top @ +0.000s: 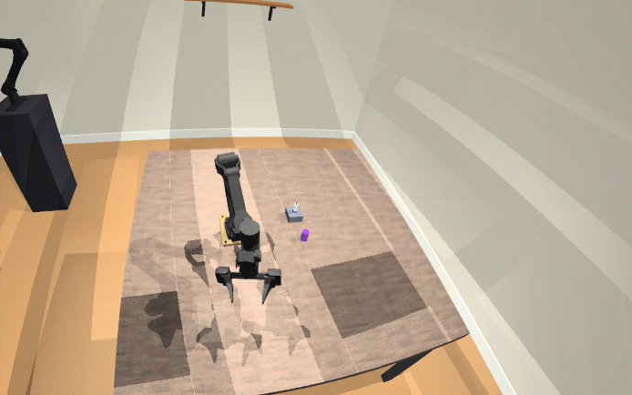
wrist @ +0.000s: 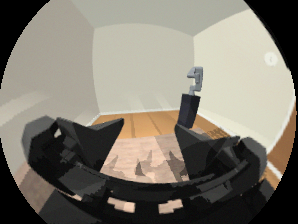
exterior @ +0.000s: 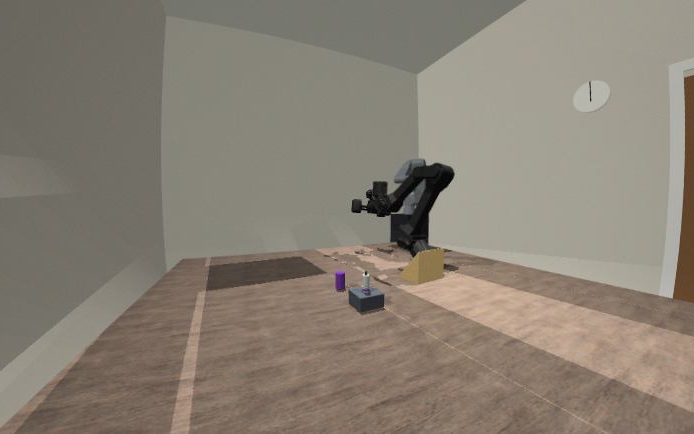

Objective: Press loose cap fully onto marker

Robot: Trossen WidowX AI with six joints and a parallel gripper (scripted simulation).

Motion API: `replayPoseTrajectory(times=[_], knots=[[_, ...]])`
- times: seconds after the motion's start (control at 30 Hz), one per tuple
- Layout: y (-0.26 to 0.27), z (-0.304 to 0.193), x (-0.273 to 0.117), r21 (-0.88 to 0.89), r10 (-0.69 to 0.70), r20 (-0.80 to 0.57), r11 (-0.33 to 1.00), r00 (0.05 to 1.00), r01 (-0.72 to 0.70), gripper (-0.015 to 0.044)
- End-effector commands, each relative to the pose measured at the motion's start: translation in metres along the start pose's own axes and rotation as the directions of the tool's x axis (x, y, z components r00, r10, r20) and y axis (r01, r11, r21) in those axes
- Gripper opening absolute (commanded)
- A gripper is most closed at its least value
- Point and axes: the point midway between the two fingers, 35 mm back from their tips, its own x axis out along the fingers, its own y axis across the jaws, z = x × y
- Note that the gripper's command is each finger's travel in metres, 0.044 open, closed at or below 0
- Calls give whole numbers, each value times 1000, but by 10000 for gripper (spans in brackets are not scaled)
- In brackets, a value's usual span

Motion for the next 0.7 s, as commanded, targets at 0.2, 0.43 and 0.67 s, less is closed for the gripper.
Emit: replayPoseTrajectory(times=[0.2,0.43,0.67], knots=[[46,-78,12,73,125,-359,992,925,-105,246],[122,-158,-24,93,283,-714,945,641,-314,246],[193,-204,-109,122,331,-909,791,252,-600,246]])
